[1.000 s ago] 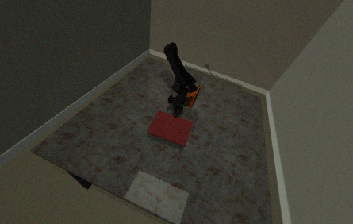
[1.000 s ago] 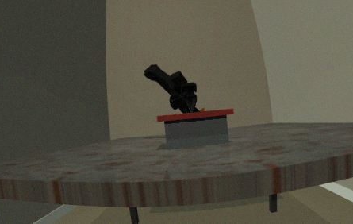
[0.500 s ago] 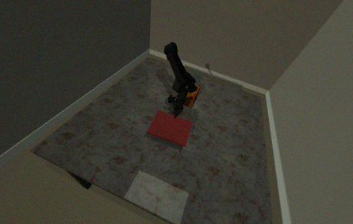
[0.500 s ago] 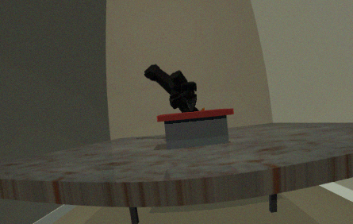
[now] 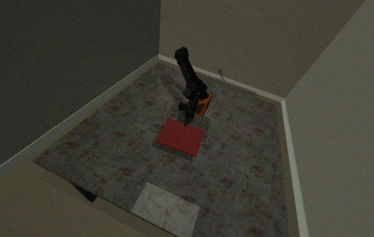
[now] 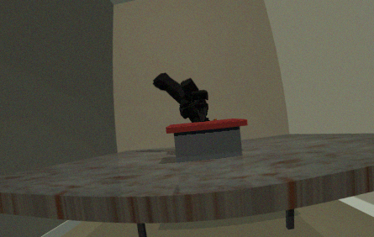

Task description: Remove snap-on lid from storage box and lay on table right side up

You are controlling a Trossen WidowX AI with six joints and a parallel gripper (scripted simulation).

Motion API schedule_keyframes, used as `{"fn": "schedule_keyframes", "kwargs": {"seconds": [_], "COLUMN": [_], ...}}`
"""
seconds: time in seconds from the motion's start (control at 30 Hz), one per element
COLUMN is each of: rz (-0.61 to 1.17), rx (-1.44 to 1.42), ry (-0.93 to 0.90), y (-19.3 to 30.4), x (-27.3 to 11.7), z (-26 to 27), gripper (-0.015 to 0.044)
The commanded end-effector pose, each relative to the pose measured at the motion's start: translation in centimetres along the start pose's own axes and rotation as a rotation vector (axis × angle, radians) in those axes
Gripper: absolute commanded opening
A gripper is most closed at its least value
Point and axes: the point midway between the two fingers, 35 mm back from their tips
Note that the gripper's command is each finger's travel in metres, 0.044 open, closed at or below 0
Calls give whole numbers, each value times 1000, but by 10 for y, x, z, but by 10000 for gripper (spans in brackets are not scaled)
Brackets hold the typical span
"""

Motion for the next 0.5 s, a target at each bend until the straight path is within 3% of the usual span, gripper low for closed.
{"fn": "schedule_keyframes", "kwargs": {"seconds": [0.0,0.47], "rz": [-2,0], "rx": [5,0], "ry": [1,0], "y": [0,0], "x": [-1,0], "z": [1,1], "gripper": [0,0]}}
Point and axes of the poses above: the point midway between the two fingers, 35 mm back from their tips, its own x axis out along the fingers, its own z axis across the jaws, y = z × x, and after that the axes turned 11 degrees about x, right-handed
